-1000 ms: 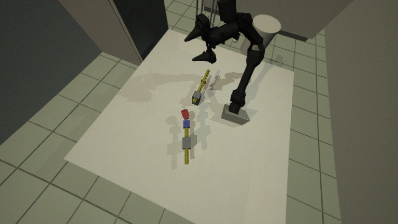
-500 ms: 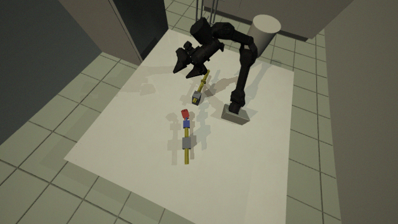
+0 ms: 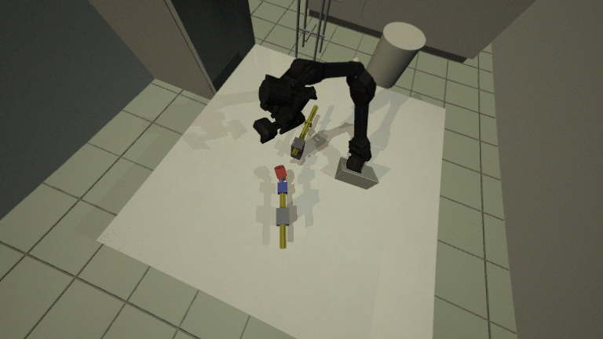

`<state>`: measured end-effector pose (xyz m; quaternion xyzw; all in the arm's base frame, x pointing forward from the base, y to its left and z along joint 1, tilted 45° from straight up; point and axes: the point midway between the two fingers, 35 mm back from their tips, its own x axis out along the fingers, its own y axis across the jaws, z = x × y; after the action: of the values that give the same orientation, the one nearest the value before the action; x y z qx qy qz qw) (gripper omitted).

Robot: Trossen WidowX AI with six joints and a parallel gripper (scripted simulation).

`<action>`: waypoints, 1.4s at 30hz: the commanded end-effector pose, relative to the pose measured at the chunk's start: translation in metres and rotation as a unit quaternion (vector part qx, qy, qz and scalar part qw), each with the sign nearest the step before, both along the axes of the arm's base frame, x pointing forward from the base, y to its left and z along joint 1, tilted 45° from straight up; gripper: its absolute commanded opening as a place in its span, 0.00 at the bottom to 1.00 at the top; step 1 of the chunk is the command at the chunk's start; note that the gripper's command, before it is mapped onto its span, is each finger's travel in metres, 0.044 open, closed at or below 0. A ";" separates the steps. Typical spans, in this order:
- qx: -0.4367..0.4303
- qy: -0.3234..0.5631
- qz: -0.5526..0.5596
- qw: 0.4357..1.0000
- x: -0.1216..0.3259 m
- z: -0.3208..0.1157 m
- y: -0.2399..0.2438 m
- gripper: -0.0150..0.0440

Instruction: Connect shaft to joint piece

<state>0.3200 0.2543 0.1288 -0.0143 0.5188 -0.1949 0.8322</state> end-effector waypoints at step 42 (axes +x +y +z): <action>-0.295 0.322 0.281 0.854 -0.002 -0.085 -0.055 1.00</action>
<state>0.3183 0.2010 0.0451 -0.4408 0.6396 -0.1123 0.6197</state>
